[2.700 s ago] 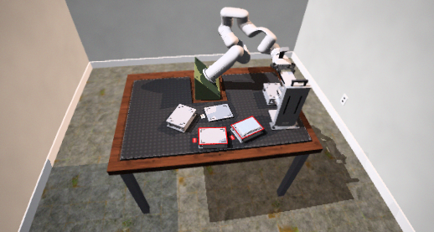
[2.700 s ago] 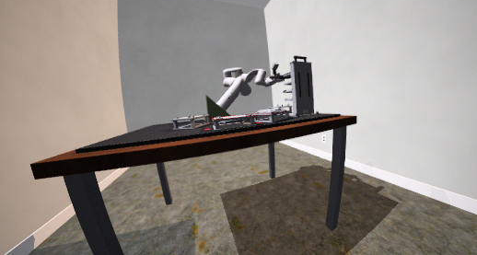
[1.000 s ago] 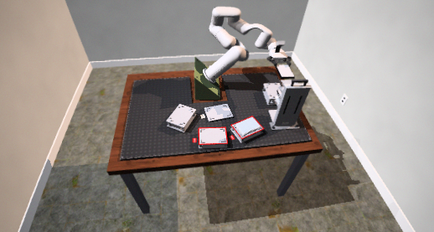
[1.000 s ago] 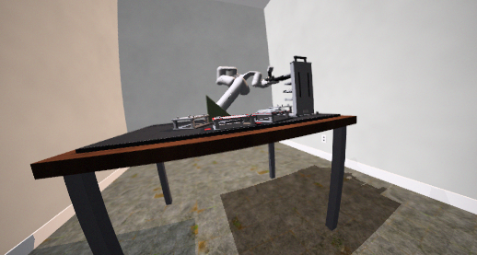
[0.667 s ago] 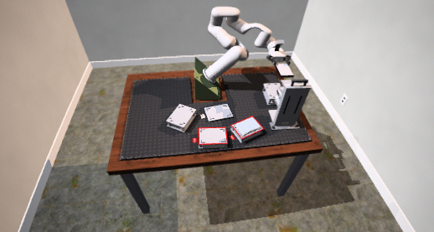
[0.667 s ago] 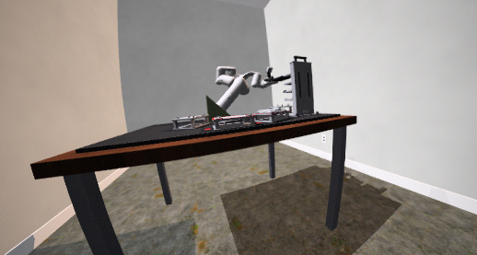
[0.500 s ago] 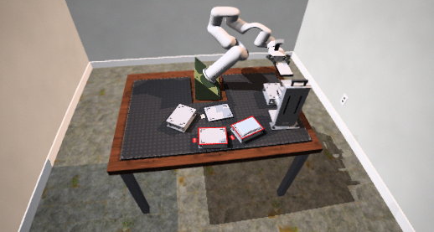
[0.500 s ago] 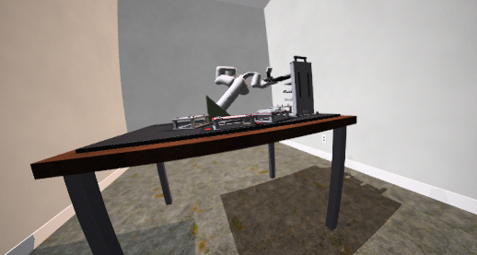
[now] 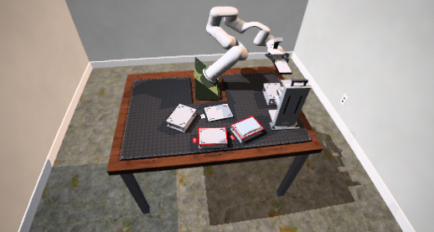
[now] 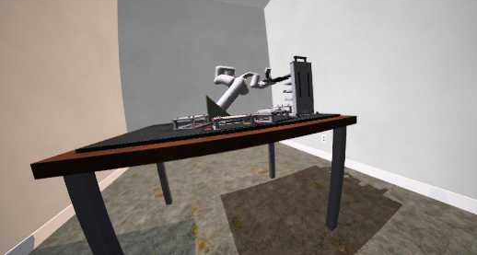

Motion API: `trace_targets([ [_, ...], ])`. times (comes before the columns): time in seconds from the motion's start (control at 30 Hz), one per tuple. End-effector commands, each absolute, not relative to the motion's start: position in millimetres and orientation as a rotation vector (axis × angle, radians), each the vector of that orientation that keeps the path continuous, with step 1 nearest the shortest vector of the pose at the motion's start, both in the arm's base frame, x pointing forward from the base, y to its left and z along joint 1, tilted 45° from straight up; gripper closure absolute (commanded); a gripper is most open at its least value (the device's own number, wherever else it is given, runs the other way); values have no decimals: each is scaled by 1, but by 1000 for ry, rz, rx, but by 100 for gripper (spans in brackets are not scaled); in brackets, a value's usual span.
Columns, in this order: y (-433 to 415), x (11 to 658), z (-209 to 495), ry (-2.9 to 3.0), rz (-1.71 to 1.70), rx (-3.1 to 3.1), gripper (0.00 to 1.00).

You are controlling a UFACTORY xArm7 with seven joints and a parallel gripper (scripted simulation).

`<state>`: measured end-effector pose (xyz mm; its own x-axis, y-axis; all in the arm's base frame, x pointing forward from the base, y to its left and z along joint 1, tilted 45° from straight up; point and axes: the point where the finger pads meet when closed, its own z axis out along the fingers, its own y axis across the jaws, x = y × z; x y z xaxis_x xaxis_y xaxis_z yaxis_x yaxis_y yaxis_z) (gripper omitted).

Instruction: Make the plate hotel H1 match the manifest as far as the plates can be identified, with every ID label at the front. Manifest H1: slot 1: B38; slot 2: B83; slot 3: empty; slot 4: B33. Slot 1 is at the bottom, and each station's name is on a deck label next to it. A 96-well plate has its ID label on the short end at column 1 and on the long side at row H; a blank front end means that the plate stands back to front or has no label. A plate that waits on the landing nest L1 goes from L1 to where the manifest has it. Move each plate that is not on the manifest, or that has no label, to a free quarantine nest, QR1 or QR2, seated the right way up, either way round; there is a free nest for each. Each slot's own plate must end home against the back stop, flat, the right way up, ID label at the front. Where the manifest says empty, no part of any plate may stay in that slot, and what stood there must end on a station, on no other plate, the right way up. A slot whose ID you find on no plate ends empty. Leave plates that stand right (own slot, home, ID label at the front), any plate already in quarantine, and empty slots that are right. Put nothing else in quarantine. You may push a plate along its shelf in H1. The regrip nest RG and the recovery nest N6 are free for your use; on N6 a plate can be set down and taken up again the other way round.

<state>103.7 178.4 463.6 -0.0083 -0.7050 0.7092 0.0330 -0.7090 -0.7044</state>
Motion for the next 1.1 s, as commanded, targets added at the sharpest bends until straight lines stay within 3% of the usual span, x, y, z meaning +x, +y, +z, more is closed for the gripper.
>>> trace_targets([
  [0.0,178,97,464,697,-1770,-1733,100],
  [1.07,191,86,451,697,-1770,-1734,100],
])
